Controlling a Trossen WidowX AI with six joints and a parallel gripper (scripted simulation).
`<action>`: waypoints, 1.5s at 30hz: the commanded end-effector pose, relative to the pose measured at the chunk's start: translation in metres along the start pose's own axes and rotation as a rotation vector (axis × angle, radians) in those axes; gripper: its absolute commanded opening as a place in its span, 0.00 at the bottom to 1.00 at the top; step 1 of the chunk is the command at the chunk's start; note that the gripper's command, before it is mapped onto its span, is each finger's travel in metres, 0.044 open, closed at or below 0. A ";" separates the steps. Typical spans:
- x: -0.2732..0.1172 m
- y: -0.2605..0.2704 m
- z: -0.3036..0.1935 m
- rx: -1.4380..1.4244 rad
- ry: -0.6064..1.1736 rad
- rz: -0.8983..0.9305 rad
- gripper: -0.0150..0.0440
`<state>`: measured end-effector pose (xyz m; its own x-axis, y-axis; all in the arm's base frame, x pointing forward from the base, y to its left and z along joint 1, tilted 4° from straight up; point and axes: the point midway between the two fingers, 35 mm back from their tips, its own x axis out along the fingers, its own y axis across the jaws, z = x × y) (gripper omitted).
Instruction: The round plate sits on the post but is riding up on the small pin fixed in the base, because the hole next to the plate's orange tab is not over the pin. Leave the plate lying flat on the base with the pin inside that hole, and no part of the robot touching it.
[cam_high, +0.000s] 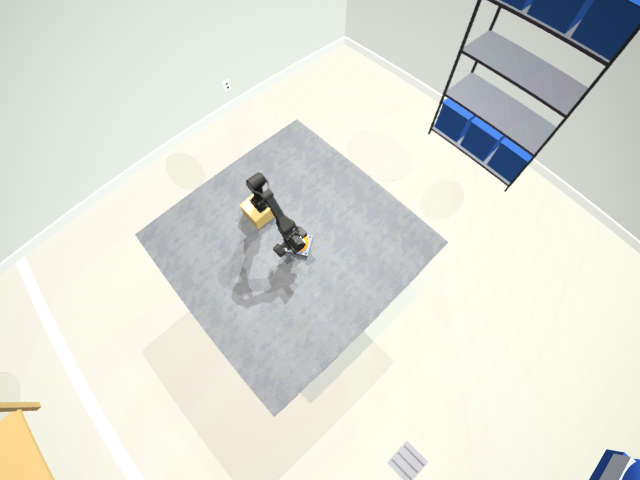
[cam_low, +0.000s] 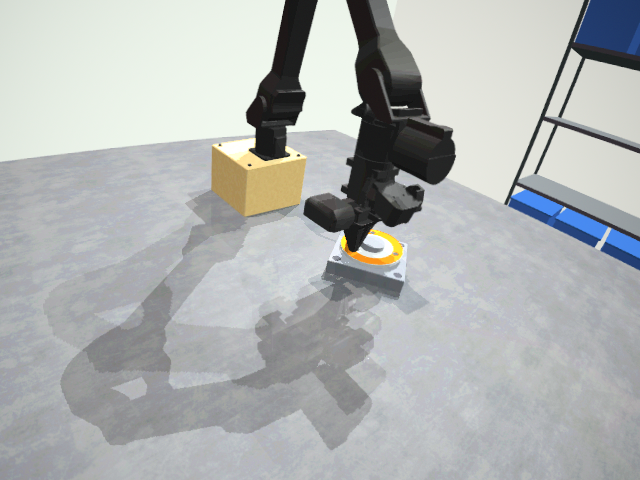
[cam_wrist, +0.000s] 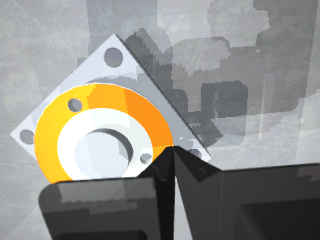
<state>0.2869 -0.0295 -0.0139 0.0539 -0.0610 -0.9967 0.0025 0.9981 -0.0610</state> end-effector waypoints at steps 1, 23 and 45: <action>0.001 0.000 -0.006 -0.004 0.004 -0.003 0.25; 0.002 0.003 -0.019 -0.004 0.005 -0.002 0.25; 0.002 0.008 -0.030 -0.004 0.006 -0.002 0.25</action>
<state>0.2653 -0.0243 -0.0142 0.0686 -0.0662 -0.9954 -0.0009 0.9978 -0.0665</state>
